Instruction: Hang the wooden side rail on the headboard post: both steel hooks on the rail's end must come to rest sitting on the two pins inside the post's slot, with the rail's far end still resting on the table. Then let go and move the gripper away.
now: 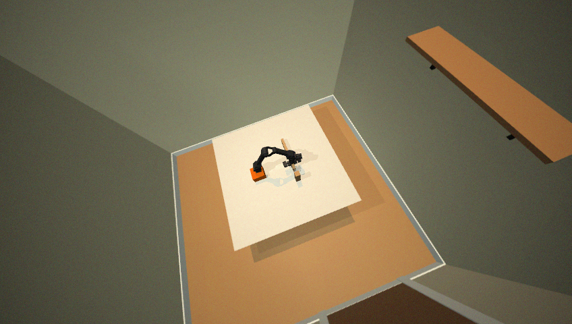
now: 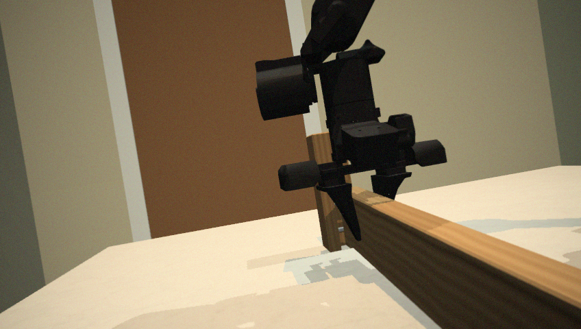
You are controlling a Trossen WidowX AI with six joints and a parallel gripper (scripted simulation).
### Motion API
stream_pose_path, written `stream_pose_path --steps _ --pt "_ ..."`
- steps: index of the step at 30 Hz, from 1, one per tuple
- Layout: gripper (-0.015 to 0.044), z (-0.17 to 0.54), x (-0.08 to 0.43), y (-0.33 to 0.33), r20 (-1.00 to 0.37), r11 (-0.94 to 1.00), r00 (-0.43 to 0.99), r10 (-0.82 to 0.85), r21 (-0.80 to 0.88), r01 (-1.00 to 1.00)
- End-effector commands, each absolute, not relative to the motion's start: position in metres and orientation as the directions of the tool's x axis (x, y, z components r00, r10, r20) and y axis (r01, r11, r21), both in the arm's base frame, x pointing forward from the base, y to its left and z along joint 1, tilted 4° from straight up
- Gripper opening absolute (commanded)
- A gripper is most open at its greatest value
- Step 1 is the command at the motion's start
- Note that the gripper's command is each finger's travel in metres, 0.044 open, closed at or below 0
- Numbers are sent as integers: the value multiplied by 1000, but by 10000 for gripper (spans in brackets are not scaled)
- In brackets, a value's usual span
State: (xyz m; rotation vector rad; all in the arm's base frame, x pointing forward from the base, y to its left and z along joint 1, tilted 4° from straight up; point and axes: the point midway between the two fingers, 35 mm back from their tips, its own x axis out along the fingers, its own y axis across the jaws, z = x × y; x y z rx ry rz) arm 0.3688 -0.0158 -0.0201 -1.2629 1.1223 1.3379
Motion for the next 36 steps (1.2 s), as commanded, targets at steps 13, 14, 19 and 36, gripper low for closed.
stream_pose_path --steps 13,14,19,36 --pt "0 -17 370 -18 -999 -134 -15 42 9 -991" --pt "0 -17 370 -18 -999 -134 -15 42 9 -991" --pt "0 -17 371 -19 -999 -134 -15 42 9 -991" --pt "0 -19 370 -21 -999 -134 -15 41 9 -991"
